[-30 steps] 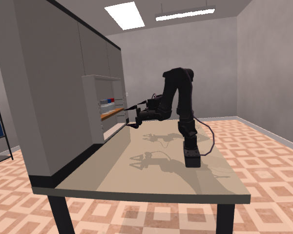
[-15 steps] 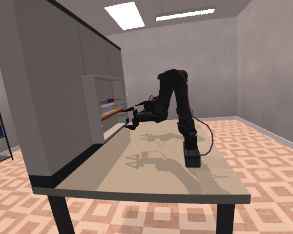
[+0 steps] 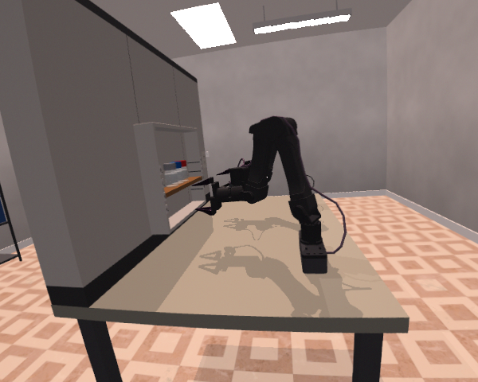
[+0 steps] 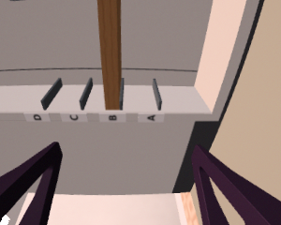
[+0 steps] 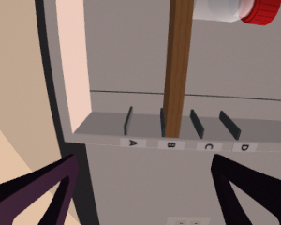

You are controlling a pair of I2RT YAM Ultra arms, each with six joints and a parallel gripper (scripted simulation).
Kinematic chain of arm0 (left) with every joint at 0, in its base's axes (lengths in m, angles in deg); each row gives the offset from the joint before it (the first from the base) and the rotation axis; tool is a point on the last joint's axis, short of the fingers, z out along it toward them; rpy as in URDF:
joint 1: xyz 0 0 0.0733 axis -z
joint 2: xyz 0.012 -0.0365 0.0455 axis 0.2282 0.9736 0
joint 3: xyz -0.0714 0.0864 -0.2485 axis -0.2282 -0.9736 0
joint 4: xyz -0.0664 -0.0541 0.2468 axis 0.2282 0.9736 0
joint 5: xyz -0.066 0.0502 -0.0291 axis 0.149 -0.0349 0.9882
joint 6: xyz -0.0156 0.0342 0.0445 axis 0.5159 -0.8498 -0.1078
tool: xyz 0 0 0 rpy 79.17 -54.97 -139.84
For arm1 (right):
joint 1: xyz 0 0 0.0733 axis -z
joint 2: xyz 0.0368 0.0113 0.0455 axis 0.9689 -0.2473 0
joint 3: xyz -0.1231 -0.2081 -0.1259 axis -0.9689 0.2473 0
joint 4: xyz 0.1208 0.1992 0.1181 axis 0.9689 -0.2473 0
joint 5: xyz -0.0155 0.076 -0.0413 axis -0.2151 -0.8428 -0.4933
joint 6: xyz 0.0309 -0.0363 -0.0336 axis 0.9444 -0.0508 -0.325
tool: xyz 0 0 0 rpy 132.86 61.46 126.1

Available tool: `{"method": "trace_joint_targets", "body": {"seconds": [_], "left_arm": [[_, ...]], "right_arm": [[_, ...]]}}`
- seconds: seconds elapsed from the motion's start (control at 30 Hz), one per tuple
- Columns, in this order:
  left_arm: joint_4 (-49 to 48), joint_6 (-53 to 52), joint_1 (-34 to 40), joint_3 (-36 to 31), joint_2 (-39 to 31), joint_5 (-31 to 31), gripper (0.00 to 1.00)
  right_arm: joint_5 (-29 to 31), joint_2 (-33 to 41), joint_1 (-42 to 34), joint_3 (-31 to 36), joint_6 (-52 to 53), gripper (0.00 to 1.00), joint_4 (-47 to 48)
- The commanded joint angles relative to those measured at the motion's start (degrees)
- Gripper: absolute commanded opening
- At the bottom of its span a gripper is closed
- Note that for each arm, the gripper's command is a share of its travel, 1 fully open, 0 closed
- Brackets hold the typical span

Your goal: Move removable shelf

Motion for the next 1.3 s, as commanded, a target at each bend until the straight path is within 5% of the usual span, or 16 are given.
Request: {"method": "trace_joint_targets", "body": {"seconds": [0.0, 0.4, 1.27], "left_arm": [[-1.0, 0.0, -0.8, 2.4, 1.8, 1.3, 1.00], [-2.3, 0.0, -2.7, 6.3, 7.0, 3.1, 1.00], [-2.2, 0.0, -2.7, 6.4, 7.1, 3.1, 1.00]], "right_arm": [[-1.0, -1.2, 1.0, -2.4, 0.1, 1.00, 2.4], [-2.4, -6.9, 2.4, -6.1, 0.1, 1.00, 4.3], [-2.4, -7.0, 2.4, -6.2, 0.1, 1.00, 4.3]]}}
